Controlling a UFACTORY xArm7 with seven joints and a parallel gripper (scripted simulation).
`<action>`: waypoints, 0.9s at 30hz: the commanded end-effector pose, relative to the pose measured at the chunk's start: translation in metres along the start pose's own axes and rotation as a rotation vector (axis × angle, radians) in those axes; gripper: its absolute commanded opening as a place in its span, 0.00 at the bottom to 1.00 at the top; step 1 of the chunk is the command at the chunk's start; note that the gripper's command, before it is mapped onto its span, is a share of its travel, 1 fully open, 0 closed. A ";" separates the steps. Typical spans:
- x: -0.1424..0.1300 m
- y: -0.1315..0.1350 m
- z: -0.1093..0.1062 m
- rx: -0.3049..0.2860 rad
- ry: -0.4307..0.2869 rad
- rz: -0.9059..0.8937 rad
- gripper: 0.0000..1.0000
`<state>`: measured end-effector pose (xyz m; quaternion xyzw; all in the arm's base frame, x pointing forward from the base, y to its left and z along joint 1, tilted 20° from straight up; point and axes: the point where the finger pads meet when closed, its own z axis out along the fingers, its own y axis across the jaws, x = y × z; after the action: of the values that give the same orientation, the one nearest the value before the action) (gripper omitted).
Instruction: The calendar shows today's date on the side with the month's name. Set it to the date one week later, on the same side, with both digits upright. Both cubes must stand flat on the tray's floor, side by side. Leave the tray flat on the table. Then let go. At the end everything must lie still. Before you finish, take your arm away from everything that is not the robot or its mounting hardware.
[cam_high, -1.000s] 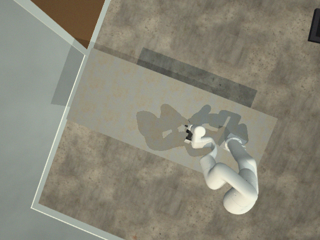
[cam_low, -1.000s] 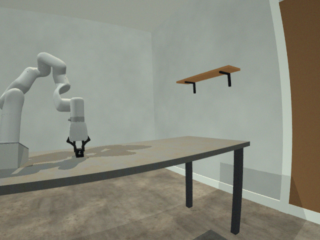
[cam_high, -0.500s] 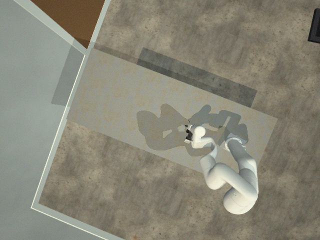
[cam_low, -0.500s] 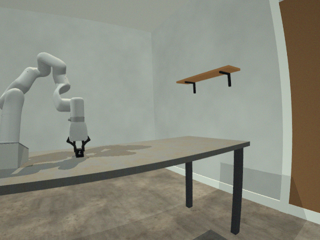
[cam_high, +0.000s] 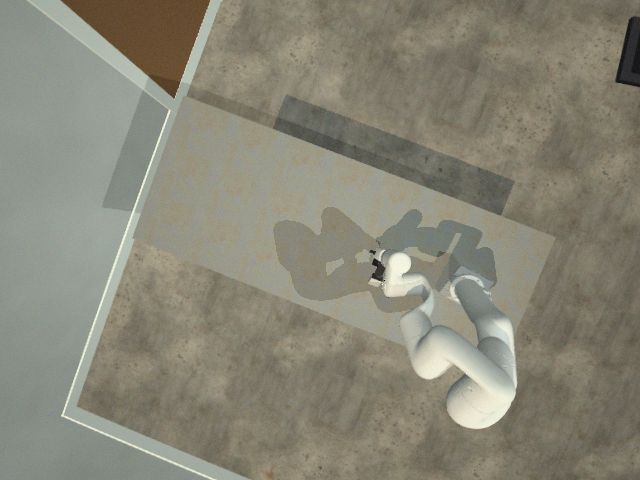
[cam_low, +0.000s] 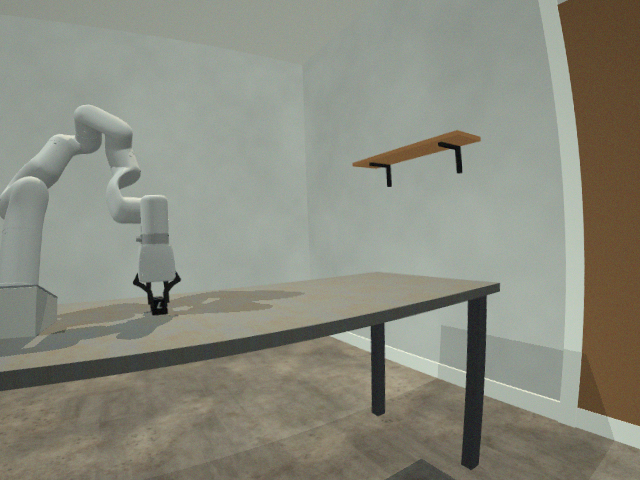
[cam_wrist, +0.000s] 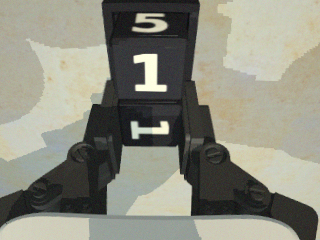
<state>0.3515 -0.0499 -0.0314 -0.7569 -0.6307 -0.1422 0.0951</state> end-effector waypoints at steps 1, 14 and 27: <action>0.000 0.001 -0.001 -0.003 0.000 0.001 0.27; 0.000 0.001 -0.001 -0.003 0.000 0.001 0.27; 0.000 0.001 -0.001 -0.003 0.000 0.001 0.43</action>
<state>0.3515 -0.0500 -0.0314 -0.7569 -0.6307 -0.1422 0.0951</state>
